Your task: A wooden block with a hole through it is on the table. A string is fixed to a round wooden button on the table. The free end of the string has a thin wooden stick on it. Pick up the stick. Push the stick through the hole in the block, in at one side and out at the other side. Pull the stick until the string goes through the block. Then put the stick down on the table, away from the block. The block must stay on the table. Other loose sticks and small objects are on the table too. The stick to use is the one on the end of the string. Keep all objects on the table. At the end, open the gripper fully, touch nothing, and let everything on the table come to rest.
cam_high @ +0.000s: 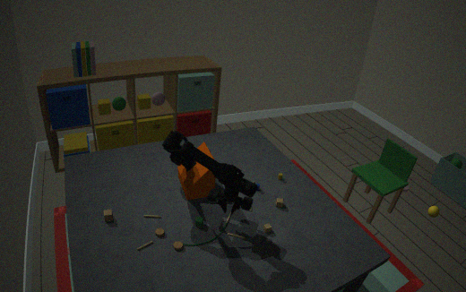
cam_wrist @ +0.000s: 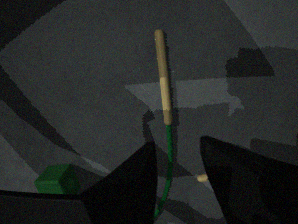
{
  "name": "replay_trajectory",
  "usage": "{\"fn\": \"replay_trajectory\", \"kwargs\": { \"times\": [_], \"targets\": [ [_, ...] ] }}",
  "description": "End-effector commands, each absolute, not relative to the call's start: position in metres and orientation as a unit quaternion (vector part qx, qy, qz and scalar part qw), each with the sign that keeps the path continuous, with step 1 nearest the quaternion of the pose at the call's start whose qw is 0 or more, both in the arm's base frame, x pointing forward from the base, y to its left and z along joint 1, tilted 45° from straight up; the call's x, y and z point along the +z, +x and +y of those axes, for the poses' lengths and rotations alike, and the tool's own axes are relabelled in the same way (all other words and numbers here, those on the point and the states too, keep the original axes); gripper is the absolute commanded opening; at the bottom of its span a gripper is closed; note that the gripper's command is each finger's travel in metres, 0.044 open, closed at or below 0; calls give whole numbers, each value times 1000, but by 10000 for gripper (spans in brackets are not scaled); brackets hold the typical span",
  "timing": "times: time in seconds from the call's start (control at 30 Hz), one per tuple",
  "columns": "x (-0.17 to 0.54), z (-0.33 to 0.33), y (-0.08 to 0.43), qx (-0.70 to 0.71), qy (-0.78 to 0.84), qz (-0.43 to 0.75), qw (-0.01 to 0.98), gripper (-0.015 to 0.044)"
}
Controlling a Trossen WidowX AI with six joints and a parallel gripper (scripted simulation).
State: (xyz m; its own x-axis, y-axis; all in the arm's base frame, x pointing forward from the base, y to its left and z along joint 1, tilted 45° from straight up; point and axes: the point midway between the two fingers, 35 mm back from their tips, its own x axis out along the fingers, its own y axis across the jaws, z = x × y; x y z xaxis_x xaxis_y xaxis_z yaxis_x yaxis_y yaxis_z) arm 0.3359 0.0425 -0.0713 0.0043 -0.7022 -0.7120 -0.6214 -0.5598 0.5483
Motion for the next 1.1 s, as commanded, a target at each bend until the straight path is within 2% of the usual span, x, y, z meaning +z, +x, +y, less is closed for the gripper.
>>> {"fn": "replay_trajectory", "kwargs": {
  "times": [0.0,1.07],
  "targets": [
    [-76,37,335,-531,706,-467,40,121],
    [-112,1,334,-530,705,-468,41,121]
  ]
}}
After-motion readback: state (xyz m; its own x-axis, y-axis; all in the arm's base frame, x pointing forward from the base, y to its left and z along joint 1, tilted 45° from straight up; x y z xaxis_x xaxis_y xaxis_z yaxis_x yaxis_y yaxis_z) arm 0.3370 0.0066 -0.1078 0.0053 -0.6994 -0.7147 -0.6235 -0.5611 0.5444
